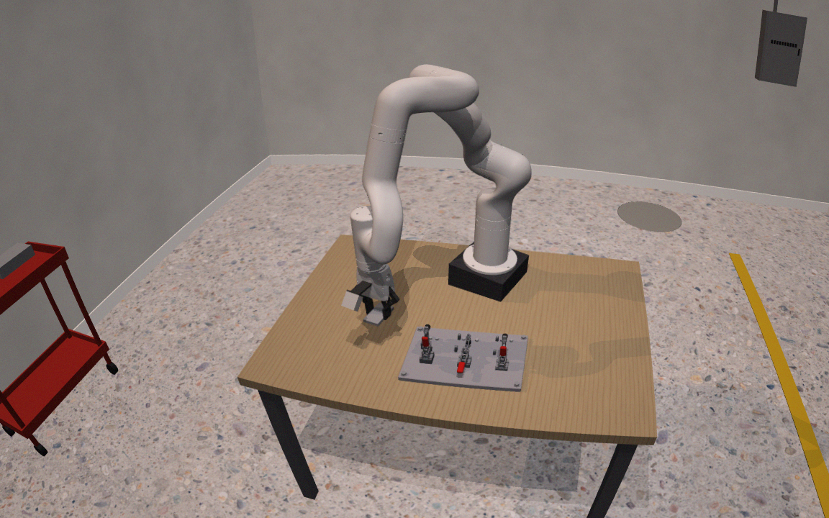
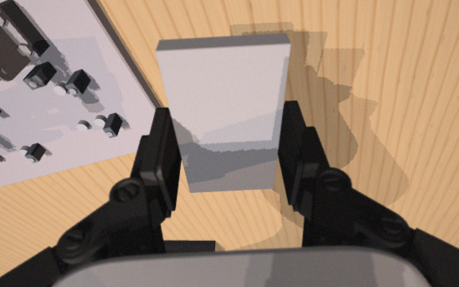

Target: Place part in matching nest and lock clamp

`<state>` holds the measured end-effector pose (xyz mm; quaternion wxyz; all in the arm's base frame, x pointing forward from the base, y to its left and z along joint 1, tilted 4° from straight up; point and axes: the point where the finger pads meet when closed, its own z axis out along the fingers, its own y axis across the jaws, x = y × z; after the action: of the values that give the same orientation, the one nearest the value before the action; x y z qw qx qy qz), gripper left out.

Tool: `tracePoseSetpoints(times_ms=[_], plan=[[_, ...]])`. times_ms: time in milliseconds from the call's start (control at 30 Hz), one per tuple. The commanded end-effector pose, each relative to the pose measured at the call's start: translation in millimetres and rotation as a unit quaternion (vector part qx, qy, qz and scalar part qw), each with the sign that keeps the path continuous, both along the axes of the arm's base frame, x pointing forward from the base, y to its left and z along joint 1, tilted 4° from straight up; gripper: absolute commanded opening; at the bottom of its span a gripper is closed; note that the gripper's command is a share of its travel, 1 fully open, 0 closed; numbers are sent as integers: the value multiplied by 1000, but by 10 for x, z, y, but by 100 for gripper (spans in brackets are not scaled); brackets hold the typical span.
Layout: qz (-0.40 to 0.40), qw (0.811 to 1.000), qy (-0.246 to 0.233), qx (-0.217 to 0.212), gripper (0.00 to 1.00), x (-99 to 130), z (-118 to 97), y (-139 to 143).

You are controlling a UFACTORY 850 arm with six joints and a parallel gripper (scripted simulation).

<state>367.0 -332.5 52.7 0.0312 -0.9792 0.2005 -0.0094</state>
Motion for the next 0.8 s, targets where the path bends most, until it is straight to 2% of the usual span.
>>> tracePoseSetpoints(times_ms=[0, 533, 767], plan=[[0, 1000, -1, -1, 0, 7, 13, -7], [9, 1000, -1, -1, 0, 7, 13, -7], [84, 996, -5, -3, 0, 7, 13, -7]])
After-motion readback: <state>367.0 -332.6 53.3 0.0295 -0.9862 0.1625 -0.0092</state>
